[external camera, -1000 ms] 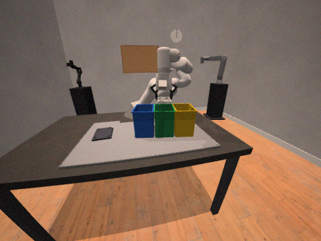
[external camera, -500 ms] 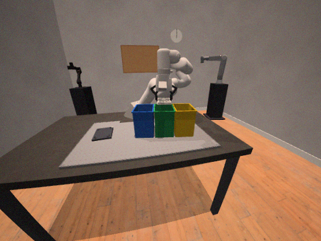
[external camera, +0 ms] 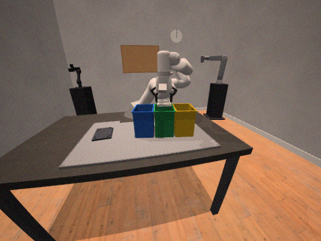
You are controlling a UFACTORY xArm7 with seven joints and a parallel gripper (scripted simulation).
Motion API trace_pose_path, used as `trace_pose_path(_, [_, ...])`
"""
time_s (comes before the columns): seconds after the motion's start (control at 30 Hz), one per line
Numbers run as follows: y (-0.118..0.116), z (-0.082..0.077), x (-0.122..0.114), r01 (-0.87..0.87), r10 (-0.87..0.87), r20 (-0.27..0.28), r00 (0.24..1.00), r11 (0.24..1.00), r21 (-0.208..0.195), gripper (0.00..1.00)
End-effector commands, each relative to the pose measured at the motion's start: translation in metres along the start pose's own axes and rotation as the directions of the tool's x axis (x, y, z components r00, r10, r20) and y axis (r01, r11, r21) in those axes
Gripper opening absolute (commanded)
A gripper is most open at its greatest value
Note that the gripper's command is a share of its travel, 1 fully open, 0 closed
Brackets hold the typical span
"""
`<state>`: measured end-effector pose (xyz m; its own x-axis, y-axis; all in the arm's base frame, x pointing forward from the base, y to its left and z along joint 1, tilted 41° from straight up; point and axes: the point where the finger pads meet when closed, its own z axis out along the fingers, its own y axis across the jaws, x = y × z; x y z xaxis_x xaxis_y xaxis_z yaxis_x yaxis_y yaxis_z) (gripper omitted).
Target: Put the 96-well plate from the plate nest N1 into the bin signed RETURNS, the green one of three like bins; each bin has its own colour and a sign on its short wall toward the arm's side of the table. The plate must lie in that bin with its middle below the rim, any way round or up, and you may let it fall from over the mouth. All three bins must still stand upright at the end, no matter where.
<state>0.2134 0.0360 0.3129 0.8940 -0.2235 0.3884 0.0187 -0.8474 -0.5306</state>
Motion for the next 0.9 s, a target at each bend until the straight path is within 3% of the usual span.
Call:
trace_pose_path(0.0, [-0.0002, -0.0007, 0.0005, 0.001, -0.001, -0.002, 1.0, 1.0, 0.0, 0.0])
trace_pose_path(0.87, [-0.0001, 0.0019, 0.0004, 0.001, -0.001, -0.002, 1.0, 1.0, 0.0, 0.0])
